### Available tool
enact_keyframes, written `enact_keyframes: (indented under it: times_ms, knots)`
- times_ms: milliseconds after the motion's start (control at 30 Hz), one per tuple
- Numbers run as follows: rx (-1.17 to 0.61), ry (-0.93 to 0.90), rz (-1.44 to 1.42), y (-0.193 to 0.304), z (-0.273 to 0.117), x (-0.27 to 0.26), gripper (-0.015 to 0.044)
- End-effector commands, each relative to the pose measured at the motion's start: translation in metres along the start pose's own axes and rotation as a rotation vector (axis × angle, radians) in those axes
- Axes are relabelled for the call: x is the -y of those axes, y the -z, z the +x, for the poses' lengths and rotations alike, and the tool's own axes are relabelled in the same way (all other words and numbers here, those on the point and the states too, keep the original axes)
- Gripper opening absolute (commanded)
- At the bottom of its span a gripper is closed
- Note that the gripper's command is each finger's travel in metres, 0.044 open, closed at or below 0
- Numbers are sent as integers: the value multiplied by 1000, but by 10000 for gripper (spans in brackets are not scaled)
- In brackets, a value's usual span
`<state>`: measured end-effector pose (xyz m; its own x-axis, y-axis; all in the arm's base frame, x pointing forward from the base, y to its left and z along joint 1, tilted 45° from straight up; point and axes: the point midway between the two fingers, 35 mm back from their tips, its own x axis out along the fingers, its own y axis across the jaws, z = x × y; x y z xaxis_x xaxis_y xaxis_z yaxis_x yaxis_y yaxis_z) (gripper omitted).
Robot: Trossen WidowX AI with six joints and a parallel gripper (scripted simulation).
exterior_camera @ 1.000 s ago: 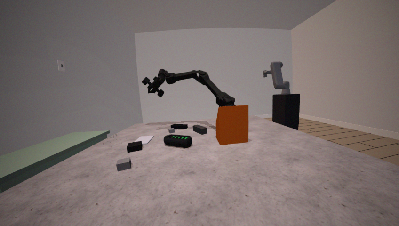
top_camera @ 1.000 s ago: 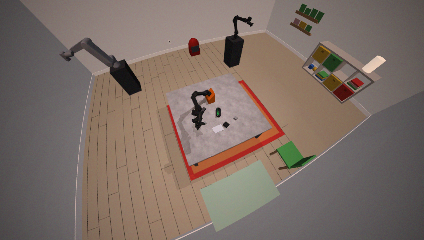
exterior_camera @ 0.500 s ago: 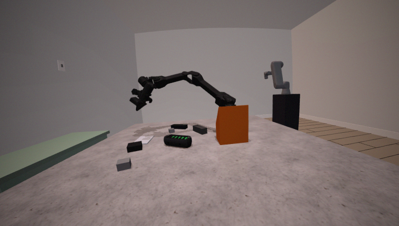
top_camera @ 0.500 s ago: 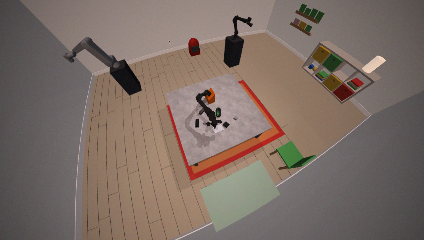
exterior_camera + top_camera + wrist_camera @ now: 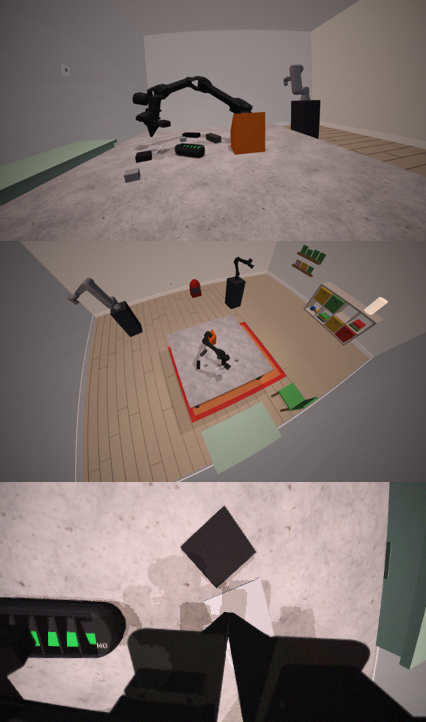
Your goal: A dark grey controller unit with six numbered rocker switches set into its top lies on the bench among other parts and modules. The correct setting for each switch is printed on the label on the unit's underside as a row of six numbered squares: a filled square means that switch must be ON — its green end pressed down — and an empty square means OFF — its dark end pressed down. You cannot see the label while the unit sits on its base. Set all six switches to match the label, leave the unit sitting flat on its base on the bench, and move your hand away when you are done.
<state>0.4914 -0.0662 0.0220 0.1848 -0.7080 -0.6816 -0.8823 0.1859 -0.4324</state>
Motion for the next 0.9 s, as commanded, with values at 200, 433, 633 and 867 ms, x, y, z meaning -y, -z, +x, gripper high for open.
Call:
enact_keyframes:
  times_ms: [200,433,633,867]
  knots:
    - [-118,-396,-1301,-24,12,-130,0]
    - [-120,-474,-1511,-22,10,-147,0]
    - [-120,-474,-1511,-22,10,-147,0]
    - [-120,-474,-1511,-22,11,-147,0]
